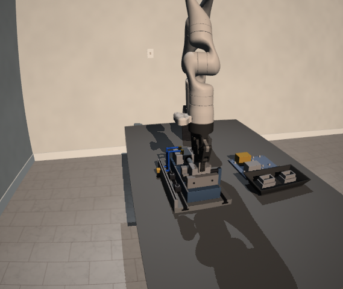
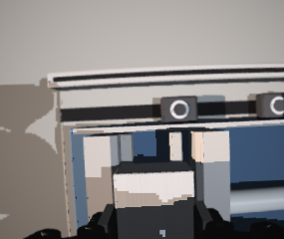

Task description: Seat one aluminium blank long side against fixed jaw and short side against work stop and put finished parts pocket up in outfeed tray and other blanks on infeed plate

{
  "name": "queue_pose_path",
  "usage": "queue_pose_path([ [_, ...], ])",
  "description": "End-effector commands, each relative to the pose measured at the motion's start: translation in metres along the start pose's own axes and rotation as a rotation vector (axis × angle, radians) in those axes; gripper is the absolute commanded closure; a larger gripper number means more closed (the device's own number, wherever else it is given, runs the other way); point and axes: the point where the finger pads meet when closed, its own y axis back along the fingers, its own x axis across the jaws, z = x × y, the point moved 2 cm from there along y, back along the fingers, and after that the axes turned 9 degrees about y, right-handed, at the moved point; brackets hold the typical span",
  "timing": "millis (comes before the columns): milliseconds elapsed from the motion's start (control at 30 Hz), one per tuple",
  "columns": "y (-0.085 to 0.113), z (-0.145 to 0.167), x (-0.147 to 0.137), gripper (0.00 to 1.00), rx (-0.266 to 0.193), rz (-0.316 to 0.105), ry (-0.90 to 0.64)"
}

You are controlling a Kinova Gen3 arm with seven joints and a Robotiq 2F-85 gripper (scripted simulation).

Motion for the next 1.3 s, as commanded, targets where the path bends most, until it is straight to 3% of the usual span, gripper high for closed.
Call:
queue_pose_path([
  [0, 0.0006, -0.0002, -0.0005, 1.0, 0.0, -0.002, 0.0],
  [300, 0.0006, -0.0002, -0.0005, 1.0, 0.0, -0.002, 0.0],
  [333, 0.0006, -0.0002, -0.0005, 0.33, 0.0, -0.002, 0.0],
  [1267, 0.0006, -0.0002, -0.0005, 0.33, 0.0, -0.002, 0.0],
])
